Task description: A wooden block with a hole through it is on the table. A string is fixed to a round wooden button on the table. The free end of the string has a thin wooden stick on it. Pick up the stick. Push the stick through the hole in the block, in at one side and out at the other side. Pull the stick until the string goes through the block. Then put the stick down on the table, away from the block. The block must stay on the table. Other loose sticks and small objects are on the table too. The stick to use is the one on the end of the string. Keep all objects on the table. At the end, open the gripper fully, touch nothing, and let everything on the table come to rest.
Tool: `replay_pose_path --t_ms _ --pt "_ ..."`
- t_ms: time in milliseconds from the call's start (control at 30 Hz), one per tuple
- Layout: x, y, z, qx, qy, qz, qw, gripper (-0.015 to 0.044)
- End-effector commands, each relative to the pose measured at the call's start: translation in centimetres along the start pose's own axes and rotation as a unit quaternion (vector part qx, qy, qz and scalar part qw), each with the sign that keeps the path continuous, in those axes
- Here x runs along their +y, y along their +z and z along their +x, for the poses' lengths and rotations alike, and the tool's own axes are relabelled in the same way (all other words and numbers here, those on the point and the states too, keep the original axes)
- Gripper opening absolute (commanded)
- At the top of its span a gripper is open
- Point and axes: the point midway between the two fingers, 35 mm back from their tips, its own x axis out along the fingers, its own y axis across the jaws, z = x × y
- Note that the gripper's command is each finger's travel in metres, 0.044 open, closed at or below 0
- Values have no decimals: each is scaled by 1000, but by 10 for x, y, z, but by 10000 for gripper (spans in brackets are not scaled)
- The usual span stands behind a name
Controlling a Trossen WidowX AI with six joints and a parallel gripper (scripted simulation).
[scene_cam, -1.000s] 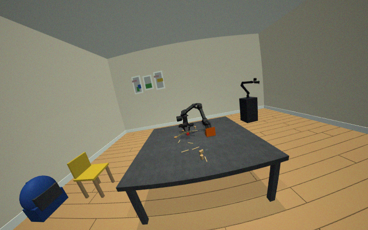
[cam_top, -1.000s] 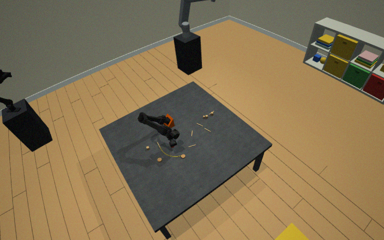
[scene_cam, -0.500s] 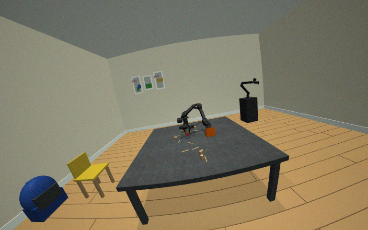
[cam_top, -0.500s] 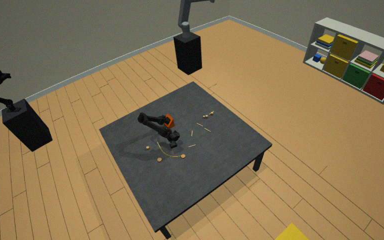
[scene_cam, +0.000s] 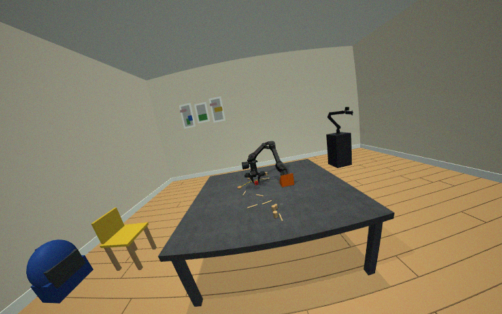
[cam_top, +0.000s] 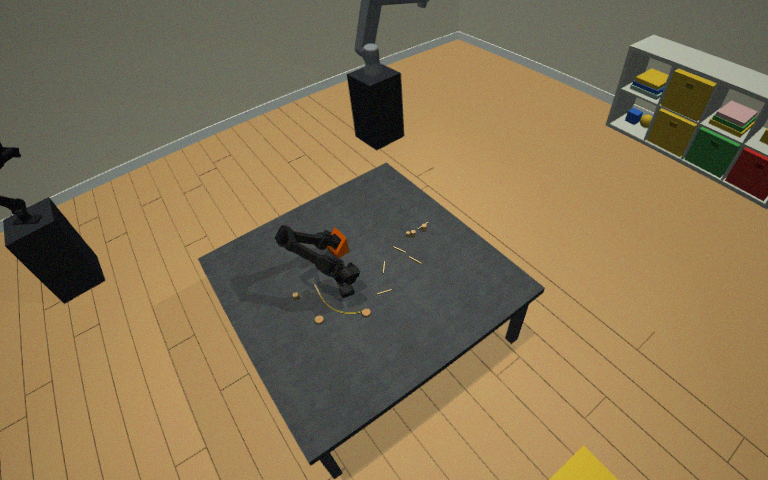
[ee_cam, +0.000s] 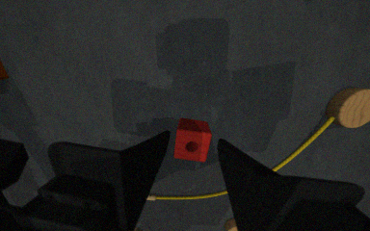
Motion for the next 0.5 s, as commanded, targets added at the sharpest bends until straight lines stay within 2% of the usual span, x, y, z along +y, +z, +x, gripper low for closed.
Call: replay_pose_path --t_ms 0,200,400,467 --pt "2 0 1 2 1 -4 1000 243" --pt "0 0 0 0 0 0 1000 85" --pt "0 0 0 0 0 0 1000 45" --pt "0 0 0 0 0 0 1000 0"
